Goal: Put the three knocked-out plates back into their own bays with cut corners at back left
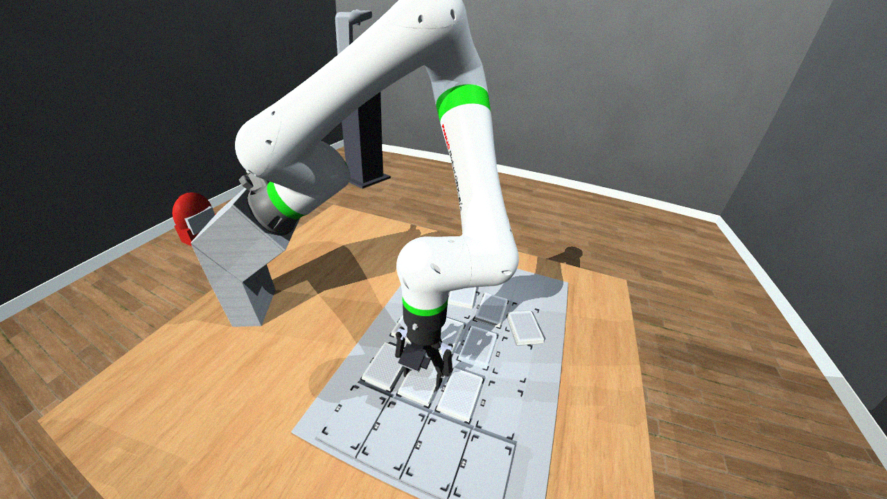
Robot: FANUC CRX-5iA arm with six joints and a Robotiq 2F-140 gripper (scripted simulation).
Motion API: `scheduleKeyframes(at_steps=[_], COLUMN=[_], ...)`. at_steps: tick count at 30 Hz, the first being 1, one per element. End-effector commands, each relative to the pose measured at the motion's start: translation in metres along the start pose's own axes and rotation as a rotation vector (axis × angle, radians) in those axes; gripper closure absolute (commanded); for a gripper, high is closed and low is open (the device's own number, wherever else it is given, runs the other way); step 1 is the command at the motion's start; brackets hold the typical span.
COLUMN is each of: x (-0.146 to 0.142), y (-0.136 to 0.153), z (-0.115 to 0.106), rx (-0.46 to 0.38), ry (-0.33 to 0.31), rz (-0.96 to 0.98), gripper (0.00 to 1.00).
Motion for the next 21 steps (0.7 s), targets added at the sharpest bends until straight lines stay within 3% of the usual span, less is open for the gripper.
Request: scheduleKeyframes(at_steps=[1,21], x=[-0.0006,-0.0005], y=[-0.0002,-0.0002], z=[-0.0006,-0.0003], rx=[0.001,0.001], ry=[-0.001,-0.001], rz=[-0.001,-0.001], gripper=[0.9,0.9])
Point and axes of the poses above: the point where the finger pads meet when closed, its own z axis out along the fingers, its own x axis across the jaws, y = z × x, the point moved 9 cm from there along -z, back along the fingers, and after that the axes turned 12 degrees about z, right-handed, at the moved point
